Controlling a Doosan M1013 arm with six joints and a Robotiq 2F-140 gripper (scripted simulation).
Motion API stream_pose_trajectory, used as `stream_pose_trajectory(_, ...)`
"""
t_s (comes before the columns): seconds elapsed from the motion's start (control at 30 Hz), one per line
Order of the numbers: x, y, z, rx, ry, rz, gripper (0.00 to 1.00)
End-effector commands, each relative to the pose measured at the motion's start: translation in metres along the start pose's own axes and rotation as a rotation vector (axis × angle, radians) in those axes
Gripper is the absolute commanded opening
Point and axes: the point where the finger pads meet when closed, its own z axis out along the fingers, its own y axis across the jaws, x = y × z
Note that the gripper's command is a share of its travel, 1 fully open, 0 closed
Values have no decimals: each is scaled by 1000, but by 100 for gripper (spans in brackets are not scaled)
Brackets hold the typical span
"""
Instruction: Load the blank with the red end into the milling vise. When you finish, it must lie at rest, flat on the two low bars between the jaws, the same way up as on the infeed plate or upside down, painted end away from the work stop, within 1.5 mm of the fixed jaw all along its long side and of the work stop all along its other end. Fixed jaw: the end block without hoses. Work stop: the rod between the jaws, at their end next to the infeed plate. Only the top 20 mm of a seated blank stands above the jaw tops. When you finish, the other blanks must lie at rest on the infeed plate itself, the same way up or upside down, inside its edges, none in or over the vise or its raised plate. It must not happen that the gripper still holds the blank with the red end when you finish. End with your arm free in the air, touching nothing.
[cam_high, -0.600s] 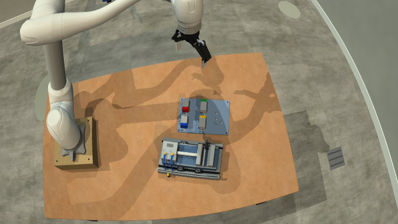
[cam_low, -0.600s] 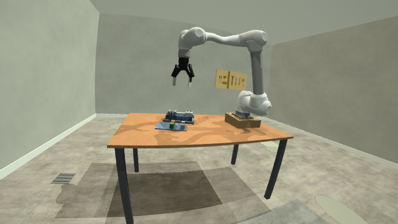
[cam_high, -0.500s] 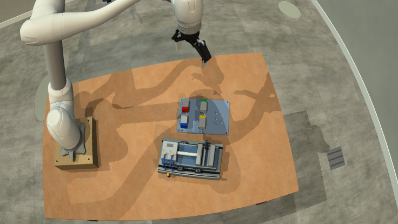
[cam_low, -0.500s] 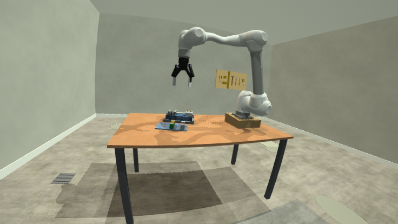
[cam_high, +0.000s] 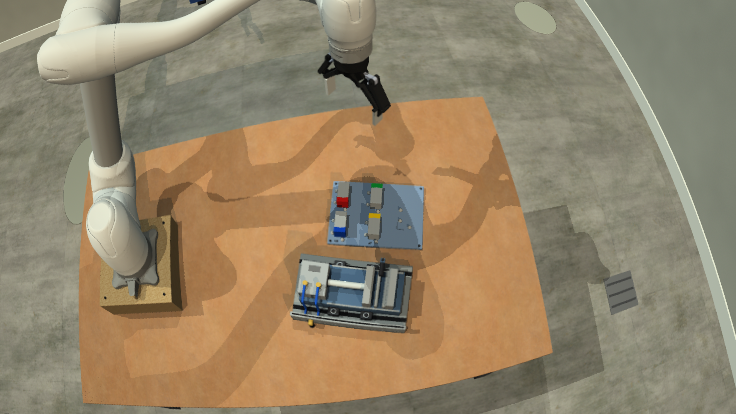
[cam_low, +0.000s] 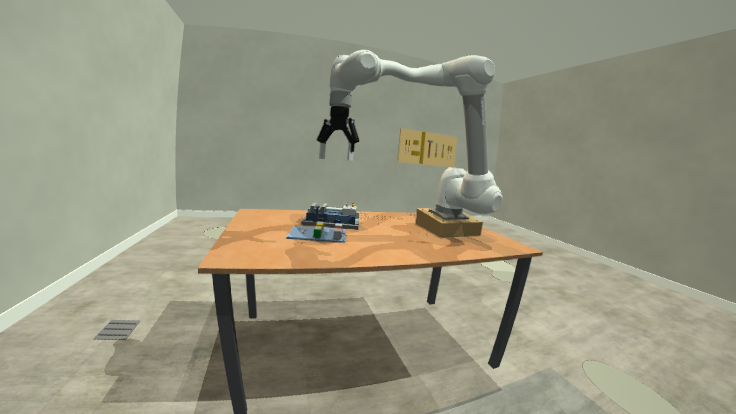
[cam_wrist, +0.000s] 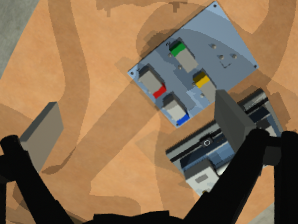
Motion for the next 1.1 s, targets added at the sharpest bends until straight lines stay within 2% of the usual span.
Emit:
stream_pose_trajectory(0.0, 0, 0, 0, 0, 0, 0, 25)
stream_pose_trajectory(1.07, 0, 0, 0, 0, 0, 0, 25)
